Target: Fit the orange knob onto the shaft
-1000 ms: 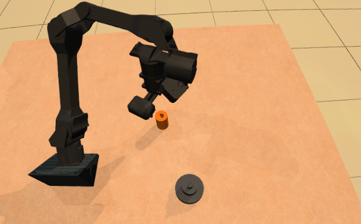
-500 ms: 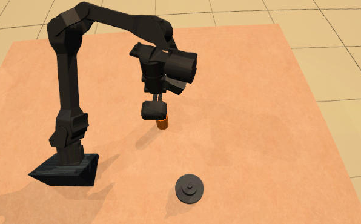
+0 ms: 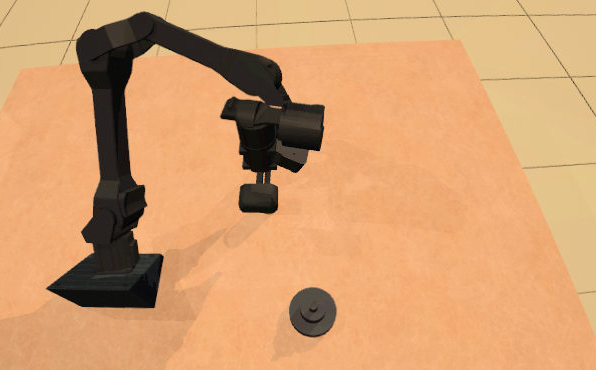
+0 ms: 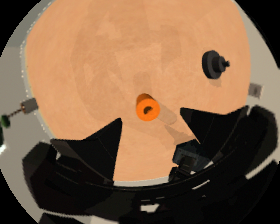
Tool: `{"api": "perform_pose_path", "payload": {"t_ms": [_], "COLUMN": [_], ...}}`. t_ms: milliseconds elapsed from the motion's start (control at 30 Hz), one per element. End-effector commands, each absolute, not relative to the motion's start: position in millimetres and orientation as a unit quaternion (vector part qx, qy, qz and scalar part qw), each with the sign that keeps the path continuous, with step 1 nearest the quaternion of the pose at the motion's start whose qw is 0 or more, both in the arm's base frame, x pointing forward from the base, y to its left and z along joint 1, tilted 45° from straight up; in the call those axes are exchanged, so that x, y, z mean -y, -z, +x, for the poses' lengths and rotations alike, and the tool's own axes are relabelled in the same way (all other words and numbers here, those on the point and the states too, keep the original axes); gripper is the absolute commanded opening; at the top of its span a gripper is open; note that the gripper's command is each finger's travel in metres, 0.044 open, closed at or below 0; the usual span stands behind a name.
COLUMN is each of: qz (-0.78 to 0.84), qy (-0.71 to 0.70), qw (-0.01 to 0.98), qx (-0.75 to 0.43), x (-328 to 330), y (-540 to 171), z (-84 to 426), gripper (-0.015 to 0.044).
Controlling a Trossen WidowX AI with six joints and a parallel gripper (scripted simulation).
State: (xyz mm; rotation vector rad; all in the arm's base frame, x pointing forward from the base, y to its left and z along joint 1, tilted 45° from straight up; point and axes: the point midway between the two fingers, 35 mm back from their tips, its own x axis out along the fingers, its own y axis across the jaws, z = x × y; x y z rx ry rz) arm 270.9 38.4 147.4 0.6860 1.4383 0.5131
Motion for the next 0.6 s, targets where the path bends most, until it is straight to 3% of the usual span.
{"api": "perform_pose_path", "payload": {"t_ms": [0,567], "qz": [0.306,0.305], "qy": [-0.228,-0.228], "qw": [0.672,0.673], "qx": [-0.635,-0.635], "x": [-43,-61], "y": [-146,-126], "z": [271,276], "gripper": [0.0440,0.0440]}}
